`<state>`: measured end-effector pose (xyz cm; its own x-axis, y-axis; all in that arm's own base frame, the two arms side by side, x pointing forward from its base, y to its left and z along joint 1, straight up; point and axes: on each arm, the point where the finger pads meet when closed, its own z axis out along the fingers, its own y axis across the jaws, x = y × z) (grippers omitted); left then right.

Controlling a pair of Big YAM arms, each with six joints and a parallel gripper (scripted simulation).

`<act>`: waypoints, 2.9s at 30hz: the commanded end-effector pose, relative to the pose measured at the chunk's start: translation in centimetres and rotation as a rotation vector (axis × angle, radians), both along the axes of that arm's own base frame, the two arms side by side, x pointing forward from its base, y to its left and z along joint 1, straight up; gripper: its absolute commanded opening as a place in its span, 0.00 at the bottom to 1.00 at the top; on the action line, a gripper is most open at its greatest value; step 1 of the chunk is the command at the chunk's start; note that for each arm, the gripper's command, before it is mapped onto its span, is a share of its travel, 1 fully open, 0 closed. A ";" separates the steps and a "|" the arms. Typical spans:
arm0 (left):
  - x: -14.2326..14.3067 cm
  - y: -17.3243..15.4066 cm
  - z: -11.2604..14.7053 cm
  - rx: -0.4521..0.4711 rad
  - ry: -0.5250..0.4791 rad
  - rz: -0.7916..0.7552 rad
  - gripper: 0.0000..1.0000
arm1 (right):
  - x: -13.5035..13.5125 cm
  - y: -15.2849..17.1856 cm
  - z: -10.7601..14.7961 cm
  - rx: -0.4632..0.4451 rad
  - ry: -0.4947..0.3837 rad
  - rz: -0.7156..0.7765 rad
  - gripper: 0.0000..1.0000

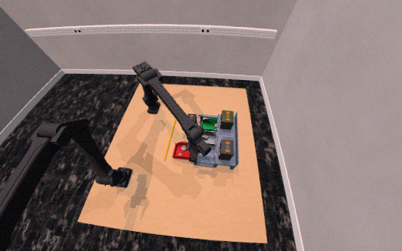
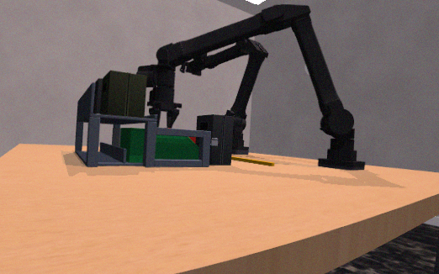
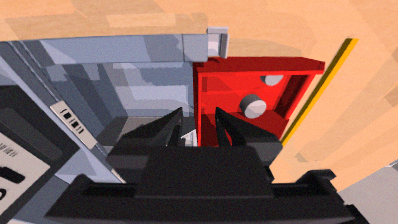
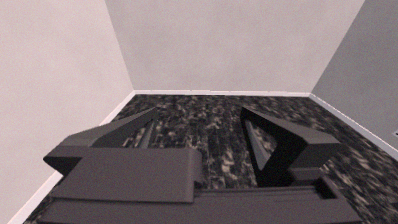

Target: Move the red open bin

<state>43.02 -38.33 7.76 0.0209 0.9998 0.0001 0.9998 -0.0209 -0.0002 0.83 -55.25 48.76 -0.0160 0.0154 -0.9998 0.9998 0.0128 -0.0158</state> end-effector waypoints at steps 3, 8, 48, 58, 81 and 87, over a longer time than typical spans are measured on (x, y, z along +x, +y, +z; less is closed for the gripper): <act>0.4 0.2 -0.6 -0.001 0.001 0.004 0.43 | -0.6 0.8 1.3 -0.015 -0.016 -0.007 1.00; 0.5 0.2 -0.5 -0.002 0.000 0.005 0.43 | -0.6 0.8 1.3 -0.015 -0.016 -0.007 1.00; 0.7 0.1 -0.3 -0.004 -0.003 0.005 0.13 | -0.6 0.8 1.3 -0.015 -0.016 -0.007 1.00; 0.7 0.1 -0.2 -0.005 -0.004 0.005 0.12 | -0.6 0.8 1.3 -0.015 -0.016 -0.007 1.00; 0.8 0.0 -0.1 -0.006 -0.006 0.005 0.10 | -0.6 0.8 1.3 -0.015 -0.016 -0.007 1.00; 0.8 0.0 -0.1 -0.007 -0.006 0.005 0.10 | -0.6 0.8 1.3 -0.015 -0.016 -0.007 1.00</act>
